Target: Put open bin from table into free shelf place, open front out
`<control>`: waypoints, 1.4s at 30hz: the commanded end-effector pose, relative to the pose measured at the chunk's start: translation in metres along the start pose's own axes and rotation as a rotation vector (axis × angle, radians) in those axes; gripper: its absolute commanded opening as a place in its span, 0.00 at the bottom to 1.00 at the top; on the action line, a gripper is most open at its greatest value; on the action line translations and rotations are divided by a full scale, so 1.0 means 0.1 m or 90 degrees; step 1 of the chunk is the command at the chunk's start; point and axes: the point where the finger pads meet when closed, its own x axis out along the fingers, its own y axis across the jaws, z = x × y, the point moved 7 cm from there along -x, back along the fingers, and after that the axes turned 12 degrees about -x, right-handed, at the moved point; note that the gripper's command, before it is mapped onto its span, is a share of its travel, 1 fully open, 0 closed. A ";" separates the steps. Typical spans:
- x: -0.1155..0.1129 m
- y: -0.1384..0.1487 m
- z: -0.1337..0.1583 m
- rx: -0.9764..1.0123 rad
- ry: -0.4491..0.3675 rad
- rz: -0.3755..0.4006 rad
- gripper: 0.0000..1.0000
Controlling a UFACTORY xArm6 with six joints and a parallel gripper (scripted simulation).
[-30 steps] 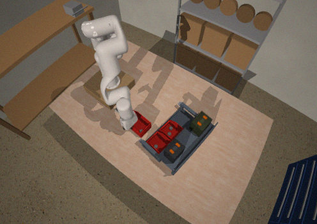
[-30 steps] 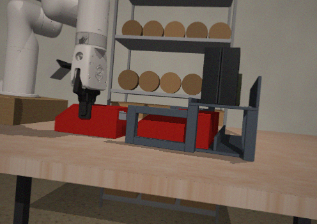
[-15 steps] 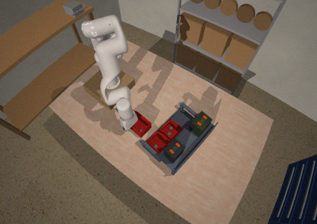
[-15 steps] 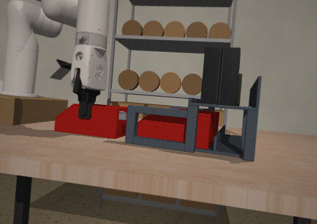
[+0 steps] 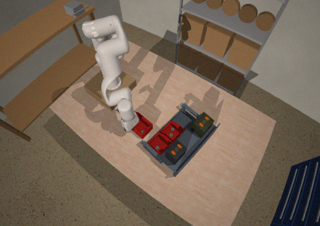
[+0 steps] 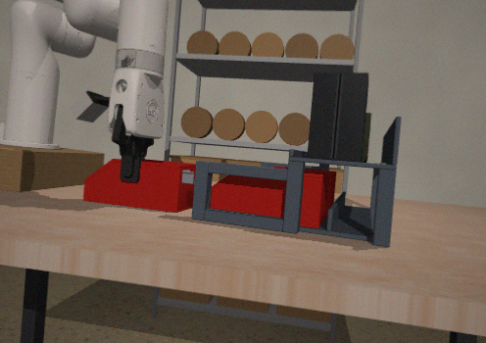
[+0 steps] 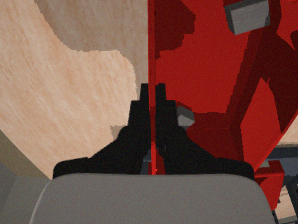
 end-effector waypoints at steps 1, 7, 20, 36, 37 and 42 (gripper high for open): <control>-0.01 -0.01 0.01 0.000 -0.002 -0.001 0.00; -0.07 -0.01 0.01 0.000 -0.002 -0.001 0.00; -0.11 -0.01 0.01 0.000 -0.002 -0.001 0.00; -0.21 -0.01 0.01 0.000 -0.002 -0.001 0.00; -0.21 -0.01 0.01 0.000 -0.002 -0.001 0.00; -0.33 -0.01 0.01 0.000 -0.002 -0.001 0.00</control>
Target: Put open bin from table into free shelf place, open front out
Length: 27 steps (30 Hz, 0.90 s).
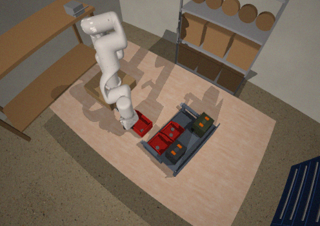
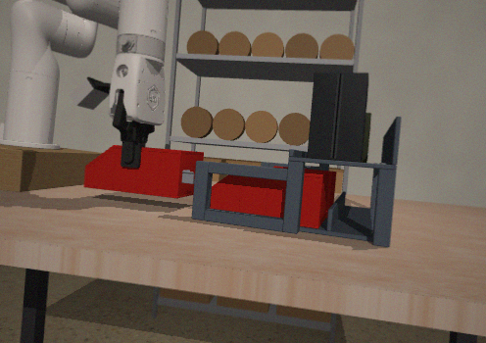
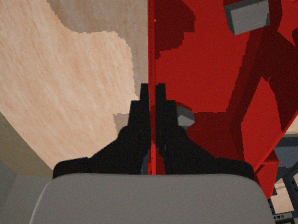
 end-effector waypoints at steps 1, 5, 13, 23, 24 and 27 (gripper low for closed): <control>-0.13 -0.01 0.02 0.000 -0.003 -0.002 0.00; -0.13 -0.01 0.02 0.000 -0.003 -0.002 0.00; -0.13 -0.01 0.02 0.000 -0.003 -0.002 0.00; -0.24 -0.01 0.02 0.000 -0.003 -0.002 0.00; -0.24 -0.01 0.02 0.000 -0.003 -0.002 0.00; -0.24 -0.01 0.02 0.000 -0.003 -0.002 0.00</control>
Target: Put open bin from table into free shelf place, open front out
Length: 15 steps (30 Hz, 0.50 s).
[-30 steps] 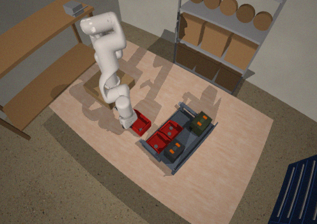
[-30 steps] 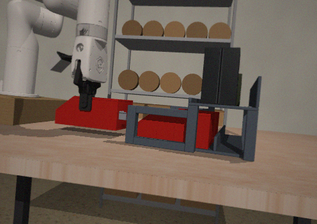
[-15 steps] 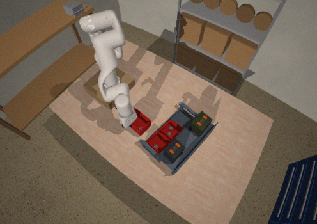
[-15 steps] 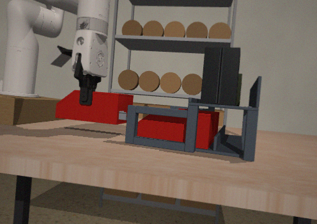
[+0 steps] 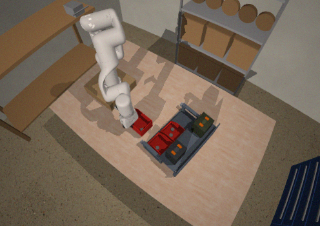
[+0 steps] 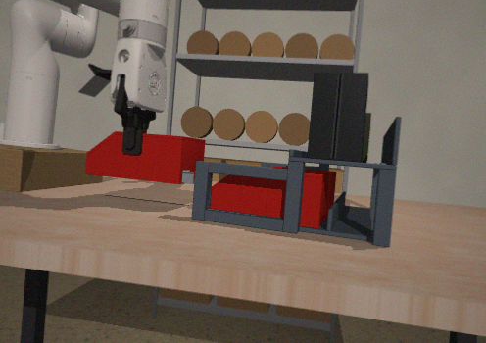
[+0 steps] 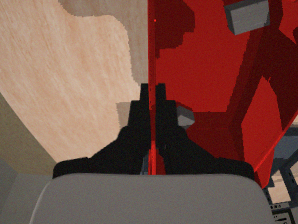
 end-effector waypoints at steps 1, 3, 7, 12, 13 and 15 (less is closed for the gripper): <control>-0.01 -0.01 0.01 0.000 -0.002 -0.001 0.00; -0.01 -0.01 0.01 0.000 -0.002 -0.001 0.00; 0.01 -0.01 0.01 0.000 -0.002 -0.001 0.00; 0.02 -0.01 0.01 0.000 -0.002 -0.001 0.00; 0.02 -0.01 0.01 0.000 -0.002 -0.001 0.00; 0.02 -0.01 0.01 0.000 -0.002 -0.001 0.00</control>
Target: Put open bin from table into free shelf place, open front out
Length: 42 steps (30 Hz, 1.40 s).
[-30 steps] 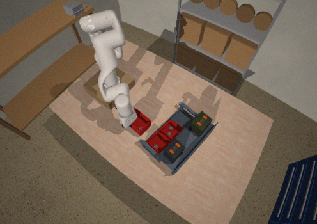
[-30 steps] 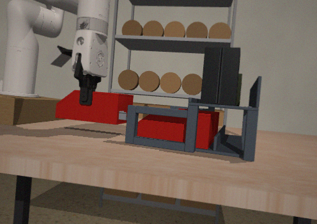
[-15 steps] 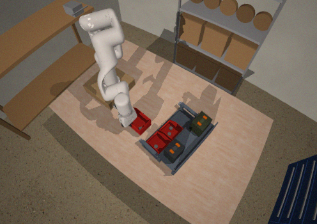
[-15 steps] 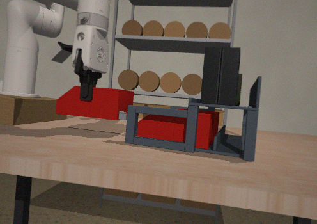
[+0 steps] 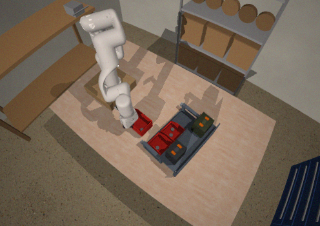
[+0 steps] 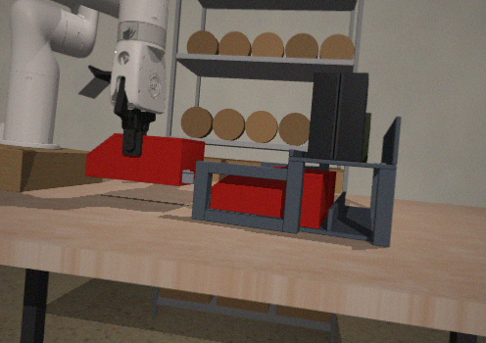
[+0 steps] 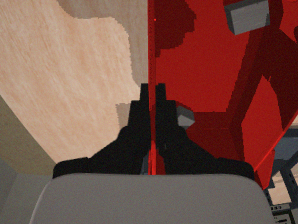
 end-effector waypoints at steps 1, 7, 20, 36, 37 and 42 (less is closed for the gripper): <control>-0.01 -0.01 0.01 0.000 -0.002 -0.002 0.00; 0.00 -0.01 0.01 0.000 -0.002 -0.002 0.00; 0.01 -0.01 0.01 0.000 -0.002 -0.001 0.00; 0.01 0.14 0.04 0.034 -0.002 -0.001 0.00; 0.01 0.14 0.04 0.034 -0.002 -0.001 0.00; 0.01 0.23 0.06 0.034 -0.002 -0.001 0.00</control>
